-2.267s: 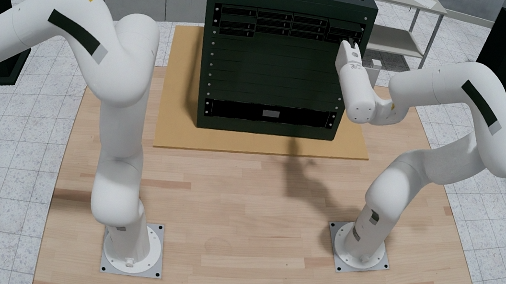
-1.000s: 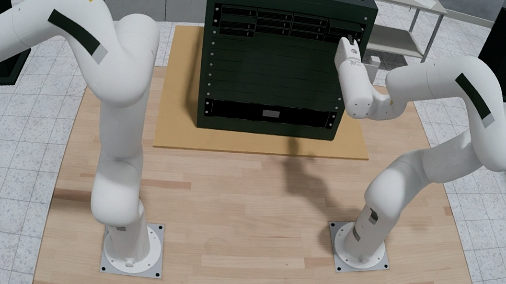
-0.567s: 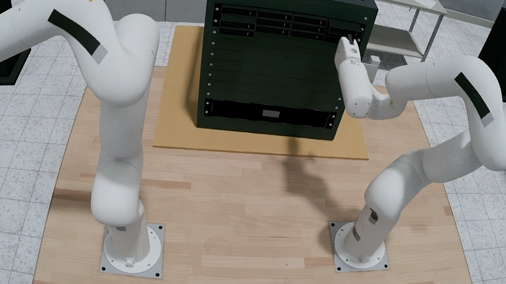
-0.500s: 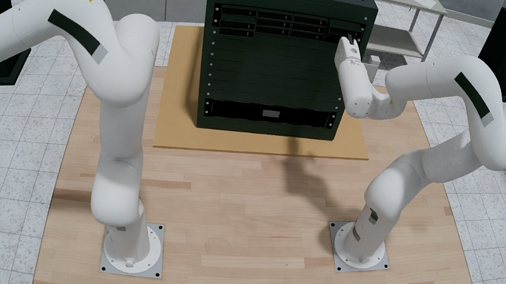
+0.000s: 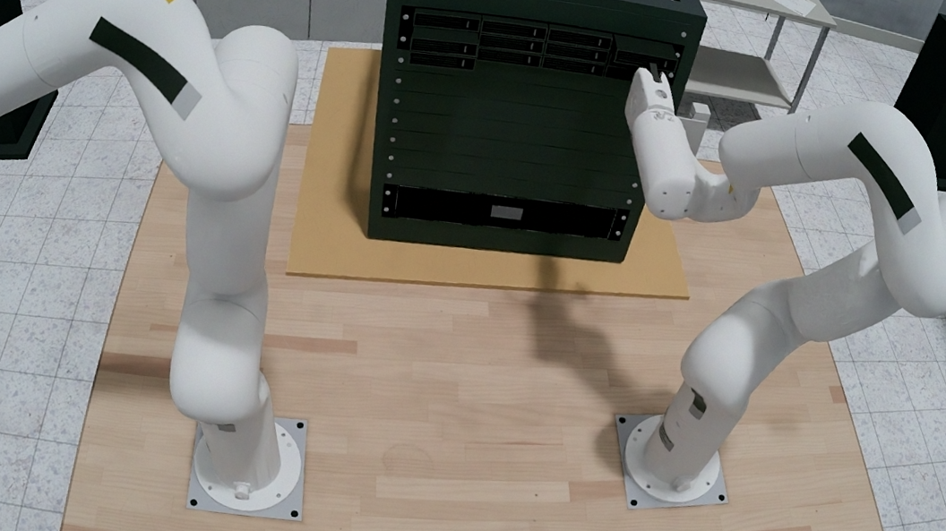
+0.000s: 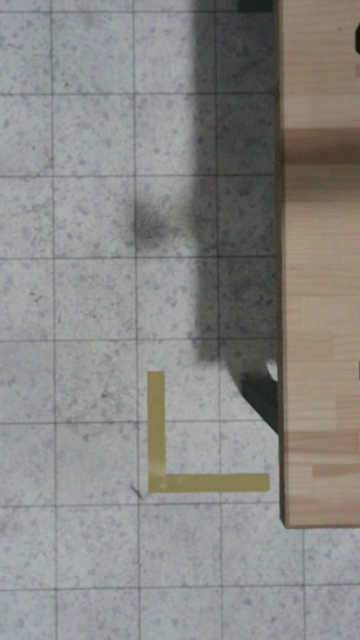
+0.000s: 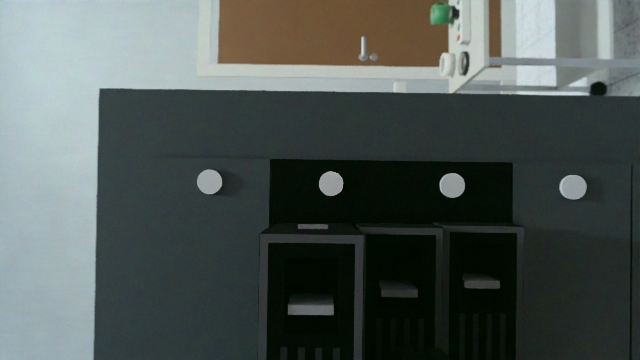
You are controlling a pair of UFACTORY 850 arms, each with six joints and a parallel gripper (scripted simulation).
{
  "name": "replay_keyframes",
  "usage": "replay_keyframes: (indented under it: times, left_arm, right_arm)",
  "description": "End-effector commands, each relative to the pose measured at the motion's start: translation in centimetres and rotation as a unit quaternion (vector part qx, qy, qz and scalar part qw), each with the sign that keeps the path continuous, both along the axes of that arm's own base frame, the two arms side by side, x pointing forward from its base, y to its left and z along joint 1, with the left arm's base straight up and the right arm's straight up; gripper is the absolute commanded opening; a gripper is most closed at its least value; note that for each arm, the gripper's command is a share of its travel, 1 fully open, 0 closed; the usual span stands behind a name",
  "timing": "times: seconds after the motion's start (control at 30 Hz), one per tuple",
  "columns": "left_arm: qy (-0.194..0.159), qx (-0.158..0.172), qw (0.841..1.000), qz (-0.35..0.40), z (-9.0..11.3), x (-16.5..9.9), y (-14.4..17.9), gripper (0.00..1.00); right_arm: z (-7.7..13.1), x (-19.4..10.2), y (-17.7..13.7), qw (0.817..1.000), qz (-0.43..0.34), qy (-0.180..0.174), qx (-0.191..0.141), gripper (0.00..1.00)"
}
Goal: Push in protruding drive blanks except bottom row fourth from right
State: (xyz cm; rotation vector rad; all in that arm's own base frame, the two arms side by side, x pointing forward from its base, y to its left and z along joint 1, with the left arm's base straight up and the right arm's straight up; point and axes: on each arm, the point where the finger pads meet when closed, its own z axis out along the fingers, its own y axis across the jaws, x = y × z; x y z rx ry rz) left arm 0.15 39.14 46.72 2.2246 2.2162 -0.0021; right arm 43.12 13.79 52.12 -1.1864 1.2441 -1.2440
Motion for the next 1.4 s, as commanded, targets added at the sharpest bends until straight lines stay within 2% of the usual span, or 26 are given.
replay_keyframes:
  times: [0.0, 1.13, 1.37]
  left_arm:
    - [0.000, 0.001, 1.000, 0.000, 0.1, 0.0, 0.0, 1.00]
    - [0.000, 0.001, 1.000, 0.000, 0.1, 0.0, 0.0, 1.00]
    - [0.000, 0.001, 1.000, 0.000, 0.1, 0.0, 0.0, 1.00]
  right_arm:
    - [0.1, 0.2, 0.0, 1.000, 0.000, -0.001, 0.000, 0.00]
    - [0.1, 0.5, 0.0, 1.000, 0.000, -0.001, 0.000, 0.00]
    - [0.1, -1.4, 0.1, 1.000, 0.000, -0.001, 0.000, 0.00]
